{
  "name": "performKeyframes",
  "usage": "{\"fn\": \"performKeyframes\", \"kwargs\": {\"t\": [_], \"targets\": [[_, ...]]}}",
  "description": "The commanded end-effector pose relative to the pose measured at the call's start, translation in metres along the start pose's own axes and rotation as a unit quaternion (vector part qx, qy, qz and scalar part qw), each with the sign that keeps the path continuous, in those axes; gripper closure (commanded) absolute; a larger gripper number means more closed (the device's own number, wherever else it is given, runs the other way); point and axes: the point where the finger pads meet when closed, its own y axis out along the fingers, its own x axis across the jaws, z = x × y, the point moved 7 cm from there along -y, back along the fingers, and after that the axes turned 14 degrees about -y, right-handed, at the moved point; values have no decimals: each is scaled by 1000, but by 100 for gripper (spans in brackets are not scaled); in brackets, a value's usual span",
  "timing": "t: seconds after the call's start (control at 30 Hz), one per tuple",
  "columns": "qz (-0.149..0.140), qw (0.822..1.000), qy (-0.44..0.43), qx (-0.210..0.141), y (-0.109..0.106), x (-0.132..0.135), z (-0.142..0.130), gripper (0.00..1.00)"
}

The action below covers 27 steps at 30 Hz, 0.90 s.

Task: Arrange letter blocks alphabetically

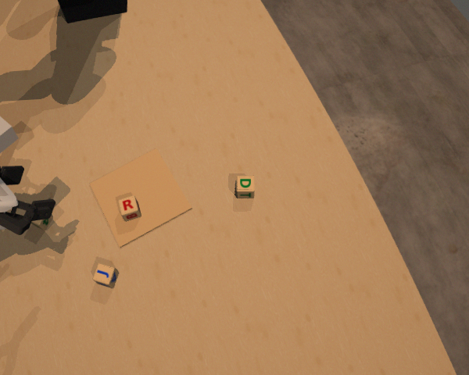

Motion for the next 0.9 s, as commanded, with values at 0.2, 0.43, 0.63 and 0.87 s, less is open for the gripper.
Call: {"fn": "performKeyframes", "kwargs": {"t": [0.2,0.43,0.63,0.87], "targets": [[86,987,-132,-11,16,38,3,0],[138,964,-226,-16,29,66,9,0],[180,933,-310,-19,42,91,16,0],[218,892,-395,-21,56,118,27,0]]}}
